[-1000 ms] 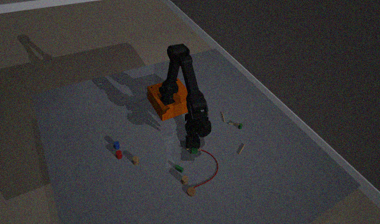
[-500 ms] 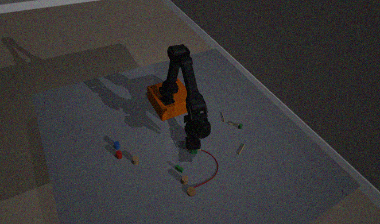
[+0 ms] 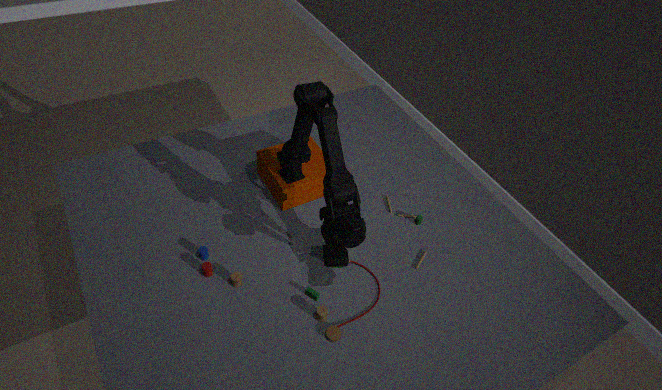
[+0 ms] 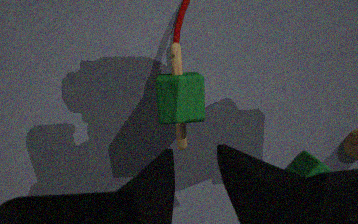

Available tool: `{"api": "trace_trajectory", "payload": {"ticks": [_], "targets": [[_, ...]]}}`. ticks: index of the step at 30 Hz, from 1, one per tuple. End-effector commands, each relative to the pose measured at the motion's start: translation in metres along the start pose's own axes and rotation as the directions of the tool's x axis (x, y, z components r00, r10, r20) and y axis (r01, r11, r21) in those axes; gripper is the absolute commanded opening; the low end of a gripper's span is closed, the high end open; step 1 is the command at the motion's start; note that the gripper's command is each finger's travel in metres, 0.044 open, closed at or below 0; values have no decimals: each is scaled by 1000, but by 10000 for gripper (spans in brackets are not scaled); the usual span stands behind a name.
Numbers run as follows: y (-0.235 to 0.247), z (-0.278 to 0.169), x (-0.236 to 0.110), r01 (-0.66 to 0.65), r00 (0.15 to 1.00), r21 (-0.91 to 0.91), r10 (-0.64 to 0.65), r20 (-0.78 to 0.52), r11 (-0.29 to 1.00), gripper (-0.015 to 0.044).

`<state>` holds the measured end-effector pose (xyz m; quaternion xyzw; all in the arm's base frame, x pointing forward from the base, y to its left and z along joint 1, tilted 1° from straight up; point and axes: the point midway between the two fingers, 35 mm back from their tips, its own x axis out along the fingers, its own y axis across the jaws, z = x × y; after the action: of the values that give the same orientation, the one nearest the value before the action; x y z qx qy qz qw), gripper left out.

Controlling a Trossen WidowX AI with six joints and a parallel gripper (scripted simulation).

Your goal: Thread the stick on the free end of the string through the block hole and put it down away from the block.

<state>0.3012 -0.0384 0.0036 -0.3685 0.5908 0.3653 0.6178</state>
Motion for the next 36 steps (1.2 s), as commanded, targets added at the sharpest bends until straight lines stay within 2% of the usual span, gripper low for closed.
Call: {"api": "trace_trajectory", "payload": {"ticks": [1, 24, 36], "targets": [[3, -2, 9, -6, 1000, -3, 6, -7, 1000, 124], [6, -3, 46, -7, 1000, -3, 7, -7, 1000, 124], [6, -3, 47, -7, 1000, -3, 7, -7, 1000, 124]]}}
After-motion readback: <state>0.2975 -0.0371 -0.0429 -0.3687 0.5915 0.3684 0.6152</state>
